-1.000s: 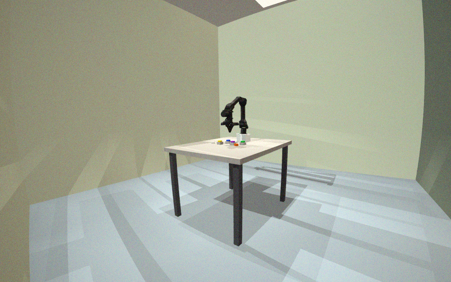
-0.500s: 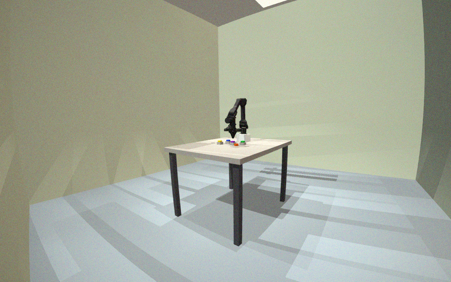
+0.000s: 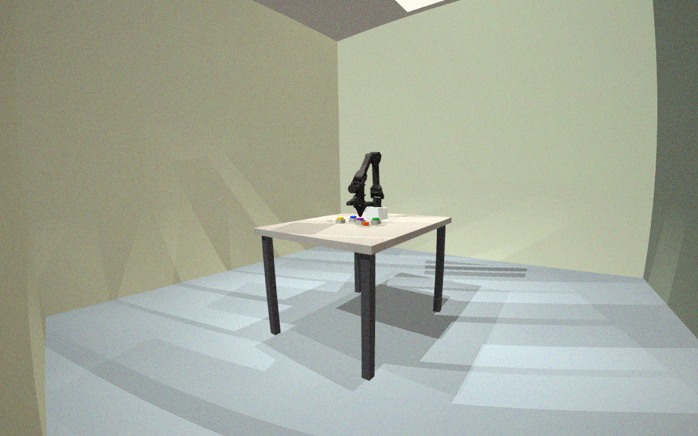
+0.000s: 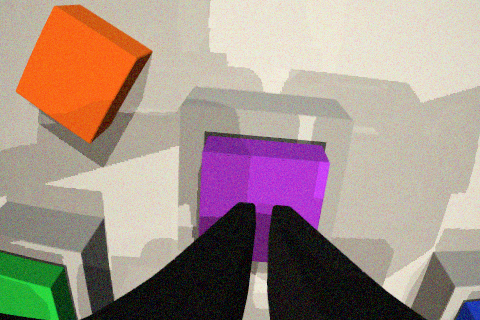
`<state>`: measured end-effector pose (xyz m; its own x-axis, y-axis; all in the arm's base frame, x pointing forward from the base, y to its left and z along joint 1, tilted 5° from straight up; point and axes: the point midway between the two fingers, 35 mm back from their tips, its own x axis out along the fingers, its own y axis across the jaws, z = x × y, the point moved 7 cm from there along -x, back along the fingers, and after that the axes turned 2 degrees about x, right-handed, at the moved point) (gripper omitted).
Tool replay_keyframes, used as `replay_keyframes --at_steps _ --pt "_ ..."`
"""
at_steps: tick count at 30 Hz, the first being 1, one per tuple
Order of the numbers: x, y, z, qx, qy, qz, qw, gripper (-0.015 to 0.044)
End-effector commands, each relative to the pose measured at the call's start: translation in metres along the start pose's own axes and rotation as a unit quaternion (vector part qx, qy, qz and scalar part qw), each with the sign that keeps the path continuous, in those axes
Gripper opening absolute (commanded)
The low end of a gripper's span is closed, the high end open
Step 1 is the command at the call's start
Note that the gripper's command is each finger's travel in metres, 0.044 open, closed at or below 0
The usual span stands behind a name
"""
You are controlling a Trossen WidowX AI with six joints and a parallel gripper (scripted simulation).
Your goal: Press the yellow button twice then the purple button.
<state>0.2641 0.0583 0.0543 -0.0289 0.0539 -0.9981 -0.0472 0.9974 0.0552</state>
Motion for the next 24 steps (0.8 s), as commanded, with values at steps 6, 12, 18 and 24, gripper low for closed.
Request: replay_keyframes --at_steps 6,12,18,24 --pt "0.0158 -0.0001 -0.0018 0.002 0.006 0.0 1.0 0.002" --pt "0.016 -0.0001 -0.0018 0.002 0.006 0.0 1.0 0.002" --pt "0.016 -0.0001 -0.0018 0.002 0.006 0.0 1.0 0.002" --pt "0.016 -0.0001 -0.0018 0.002 0.006 0.0 1.0 0.002"
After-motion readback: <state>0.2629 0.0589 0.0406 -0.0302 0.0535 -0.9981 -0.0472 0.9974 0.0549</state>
